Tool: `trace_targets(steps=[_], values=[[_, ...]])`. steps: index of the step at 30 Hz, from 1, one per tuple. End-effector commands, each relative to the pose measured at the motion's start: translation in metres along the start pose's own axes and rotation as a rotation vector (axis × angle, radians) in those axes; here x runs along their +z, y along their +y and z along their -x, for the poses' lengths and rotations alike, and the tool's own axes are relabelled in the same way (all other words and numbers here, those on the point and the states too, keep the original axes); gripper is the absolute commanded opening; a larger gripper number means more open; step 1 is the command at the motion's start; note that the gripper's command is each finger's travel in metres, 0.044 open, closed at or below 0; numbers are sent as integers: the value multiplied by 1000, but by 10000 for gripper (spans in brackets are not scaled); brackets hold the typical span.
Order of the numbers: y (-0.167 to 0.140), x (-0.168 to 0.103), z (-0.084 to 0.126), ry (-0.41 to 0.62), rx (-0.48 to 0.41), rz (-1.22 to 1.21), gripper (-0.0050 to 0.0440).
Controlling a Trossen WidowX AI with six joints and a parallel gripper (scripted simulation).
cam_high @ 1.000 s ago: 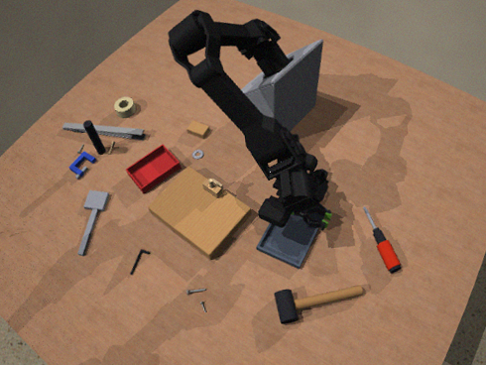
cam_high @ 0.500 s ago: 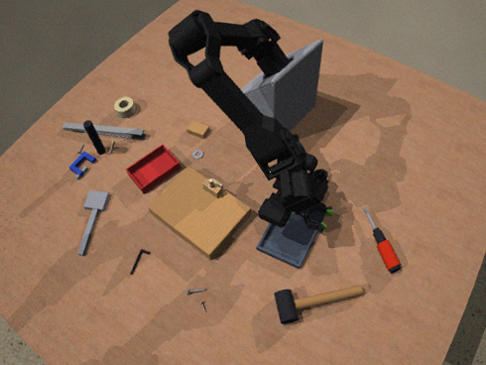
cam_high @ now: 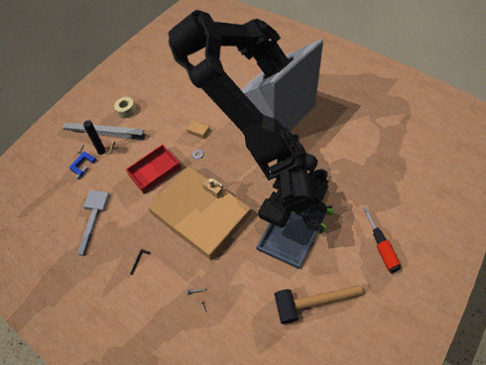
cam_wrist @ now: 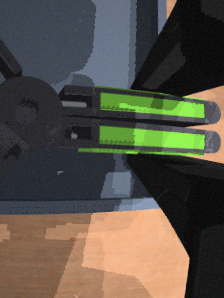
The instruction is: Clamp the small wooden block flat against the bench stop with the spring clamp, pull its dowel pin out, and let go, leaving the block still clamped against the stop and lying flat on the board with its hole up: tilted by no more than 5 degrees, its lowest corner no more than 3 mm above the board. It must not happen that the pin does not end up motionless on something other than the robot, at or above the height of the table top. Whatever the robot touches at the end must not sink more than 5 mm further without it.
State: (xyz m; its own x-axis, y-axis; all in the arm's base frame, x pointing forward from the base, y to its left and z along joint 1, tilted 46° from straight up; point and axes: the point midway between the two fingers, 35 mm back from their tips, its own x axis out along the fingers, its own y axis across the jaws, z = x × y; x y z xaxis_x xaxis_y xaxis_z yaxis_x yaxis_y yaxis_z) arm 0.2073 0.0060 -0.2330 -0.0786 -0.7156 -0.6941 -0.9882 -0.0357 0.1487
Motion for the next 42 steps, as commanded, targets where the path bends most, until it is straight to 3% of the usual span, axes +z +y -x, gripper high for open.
trace_targets(steps=[1, 15, 42], values=[[0, 0, 0, 0, 0, 0, 0], [0, 0, 1, 0, 0, 0, 0], [-4, 2, 26, -3, -1, 3, 0]])
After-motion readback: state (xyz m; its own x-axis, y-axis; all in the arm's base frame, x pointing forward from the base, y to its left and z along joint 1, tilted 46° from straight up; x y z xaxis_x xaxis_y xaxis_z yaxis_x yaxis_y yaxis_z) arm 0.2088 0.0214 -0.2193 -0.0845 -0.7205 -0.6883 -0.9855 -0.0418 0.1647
